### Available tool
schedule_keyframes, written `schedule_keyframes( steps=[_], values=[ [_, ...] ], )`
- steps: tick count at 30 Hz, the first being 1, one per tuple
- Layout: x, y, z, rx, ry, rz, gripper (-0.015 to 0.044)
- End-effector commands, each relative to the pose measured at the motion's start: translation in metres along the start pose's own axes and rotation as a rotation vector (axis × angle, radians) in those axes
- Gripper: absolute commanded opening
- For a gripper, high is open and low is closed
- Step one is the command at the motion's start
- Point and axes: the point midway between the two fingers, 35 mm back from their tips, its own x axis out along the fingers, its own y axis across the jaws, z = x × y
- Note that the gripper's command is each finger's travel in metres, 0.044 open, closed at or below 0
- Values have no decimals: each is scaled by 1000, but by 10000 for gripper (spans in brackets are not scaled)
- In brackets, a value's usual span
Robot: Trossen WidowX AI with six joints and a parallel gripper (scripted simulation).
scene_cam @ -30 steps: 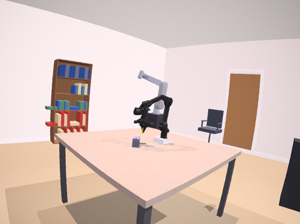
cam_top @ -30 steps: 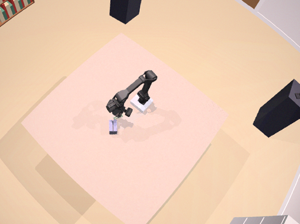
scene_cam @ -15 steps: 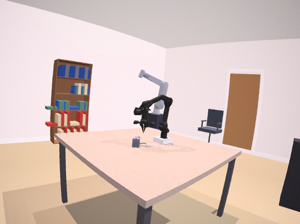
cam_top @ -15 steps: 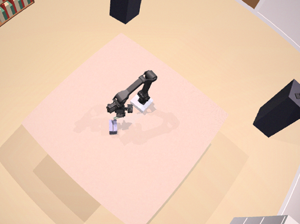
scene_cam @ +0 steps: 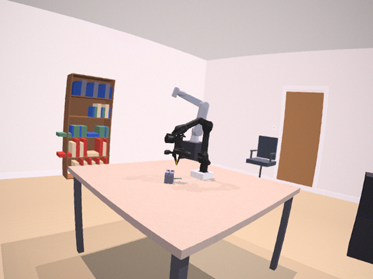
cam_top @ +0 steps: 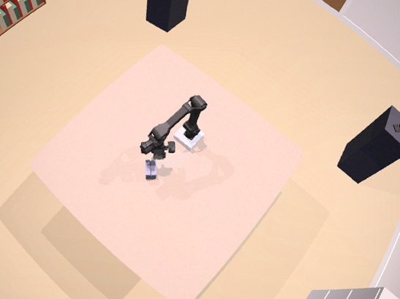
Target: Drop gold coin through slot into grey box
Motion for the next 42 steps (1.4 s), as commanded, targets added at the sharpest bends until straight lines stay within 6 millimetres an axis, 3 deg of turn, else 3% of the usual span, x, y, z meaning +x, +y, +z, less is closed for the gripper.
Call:
schedule_keyframes(
  steps=[1,27,42],
  values=[
    [0,-5,9,0,2,3,0],
    [1,-38,69,3,-5,1,0],
    [0,-38,65,1,-7,-5,0]
  ],
)
